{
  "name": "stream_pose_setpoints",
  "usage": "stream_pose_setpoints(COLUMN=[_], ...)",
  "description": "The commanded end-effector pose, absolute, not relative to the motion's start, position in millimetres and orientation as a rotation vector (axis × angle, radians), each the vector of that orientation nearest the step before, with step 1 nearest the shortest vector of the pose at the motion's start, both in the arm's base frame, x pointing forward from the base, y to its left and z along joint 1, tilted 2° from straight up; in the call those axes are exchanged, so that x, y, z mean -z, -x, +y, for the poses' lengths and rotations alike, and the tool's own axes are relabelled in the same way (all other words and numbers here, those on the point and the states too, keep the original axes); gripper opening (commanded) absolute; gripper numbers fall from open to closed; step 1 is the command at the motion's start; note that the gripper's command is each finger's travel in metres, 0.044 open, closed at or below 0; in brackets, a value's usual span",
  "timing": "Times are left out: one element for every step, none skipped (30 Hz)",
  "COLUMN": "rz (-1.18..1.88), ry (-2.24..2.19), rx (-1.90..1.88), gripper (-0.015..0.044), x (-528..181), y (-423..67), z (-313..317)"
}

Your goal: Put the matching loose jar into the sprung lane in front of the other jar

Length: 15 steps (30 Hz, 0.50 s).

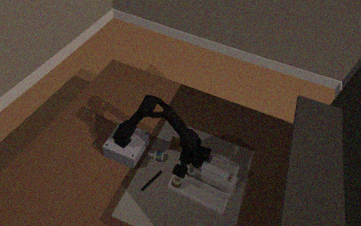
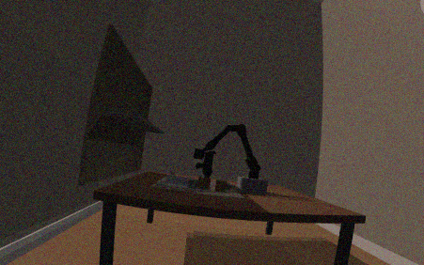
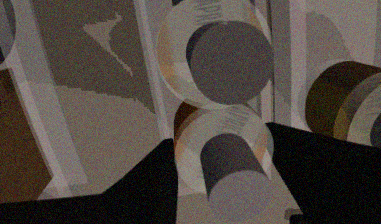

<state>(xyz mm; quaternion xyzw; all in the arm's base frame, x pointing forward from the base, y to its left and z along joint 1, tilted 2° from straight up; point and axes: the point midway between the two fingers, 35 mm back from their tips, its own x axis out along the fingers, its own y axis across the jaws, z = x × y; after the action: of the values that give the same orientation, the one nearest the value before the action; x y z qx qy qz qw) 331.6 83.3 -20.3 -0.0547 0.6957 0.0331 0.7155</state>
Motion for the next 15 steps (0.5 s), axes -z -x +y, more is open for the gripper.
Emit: stream_pose_setpoints(rz=[1.534, 1.534, 1.534, 1.534, 1.534, 1.534, 1.534, 1.534, 1.534, 1.534, 1.534, 1.534, 1.534, 1.534, 1.534], ry=[0.126, 0.126, 0.126, 0.126, 0.126, 0.126, 0.126, 0.126, 0.126, 0.126, 0.126, 0.126, 0.126, 0.126, 0.126], rx=[-0.073, -0.073, -0.073, -0.073, -0.073, -0.073, -0.073, -0.073, -0.073, -0.073, -0.073, -0.073, -0.073, -0.073, -0.073], gripper=[0.0, 0.0, 0.0, 0.0, 0.0, 0.0, 0.0, 0.0, 0.0, 0.0, 0.0, 0.0, 0.0, 0.0, 0.0], x=[20.5, 20.5, 20.5, 20.5, 20.5, 20.5, 20.5, 20.5, 20.5, 20.5, 20.5, 20.6, 20.6, 20.6, 20.6], y=[-331.8, -331.7, -331.5, -331.3, -331.2, -331.0, -330.8, -330.7, -330.5, -330.3, -330.2, -330.0, -329.8, -329.7, -329.5], z=[82.6, 82.6, 82.5, 82.5, 82.5, 82.5, 82.5, 82.4, 82.4, 82.4, 82.4, 82.3, 82.3, 82.3, 82.3])
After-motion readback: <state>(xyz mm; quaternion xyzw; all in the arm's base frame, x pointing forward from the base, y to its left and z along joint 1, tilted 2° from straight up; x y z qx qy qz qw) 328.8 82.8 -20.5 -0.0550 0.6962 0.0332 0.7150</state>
